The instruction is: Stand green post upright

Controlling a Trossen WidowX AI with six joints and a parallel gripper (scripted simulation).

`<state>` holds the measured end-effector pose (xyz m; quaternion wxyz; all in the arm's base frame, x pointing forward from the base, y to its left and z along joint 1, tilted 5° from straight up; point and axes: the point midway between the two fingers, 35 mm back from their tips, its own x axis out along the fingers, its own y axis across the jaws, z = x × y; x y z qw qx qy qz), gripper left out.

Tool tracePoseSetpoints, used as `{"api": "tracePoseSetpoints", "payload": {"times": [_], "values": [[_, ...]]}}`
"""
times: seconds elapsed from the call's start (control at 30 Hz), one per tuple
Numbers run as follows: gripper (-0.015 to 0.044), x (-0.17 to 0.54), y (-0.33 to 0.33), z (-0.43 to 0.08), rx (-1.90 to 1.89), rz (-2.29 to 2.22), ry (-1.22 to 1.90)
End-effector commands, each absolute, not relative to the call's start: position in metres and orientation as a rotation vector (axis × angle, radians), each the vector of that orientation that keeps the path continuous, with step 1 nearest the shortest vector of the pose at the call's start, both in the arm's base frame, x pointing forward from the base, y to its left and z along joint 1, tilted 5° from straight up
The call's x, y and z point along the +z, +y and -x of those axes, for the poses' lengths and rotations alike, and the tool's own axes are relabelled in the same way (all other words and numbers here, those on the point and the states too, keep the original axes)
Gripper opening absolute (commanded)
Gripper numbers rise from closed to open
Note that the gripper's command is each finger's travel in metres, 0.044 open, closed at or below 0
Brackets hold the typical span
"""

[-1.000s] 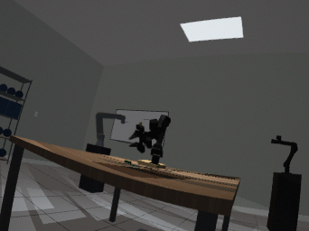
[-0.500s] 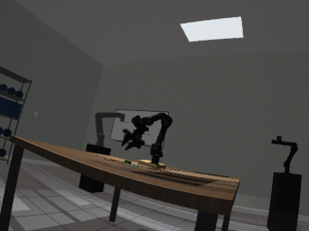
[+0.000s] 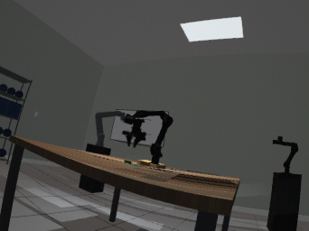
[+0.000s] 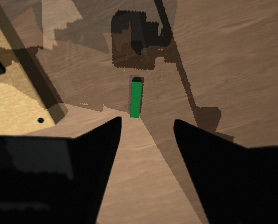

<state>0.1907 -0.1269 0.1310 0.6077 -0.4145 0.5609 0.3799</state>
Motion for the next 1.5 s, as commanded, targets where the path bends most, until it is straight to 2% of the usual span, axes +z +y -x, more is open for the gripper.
{"api": "tracePoseSetpoints", "payload": {"times": [0.0, 0.17, 0.43, 0.63, 0.9, 1.47], "values": [[0.0233, 0.138, -0.125, -0.184, 0.911, 0.898, 1.278], [0.0233, 0.129, -0.126, -0.187, 0.911, 0.899, 1.278], [0.0233, 0.028, -0.119, -0.194, 0.912, 0.898, 1.277], [0.0233, 0.020, -0.118, -0.192, 0.912, 0.898, 1.277], [0.0023, 0.020, -0.118, -0.192, 0.912, 0.898, 1.277], [0.0023, 0.057, -0.124, -0.195, 0.911, 0.899, 1.277]]}}
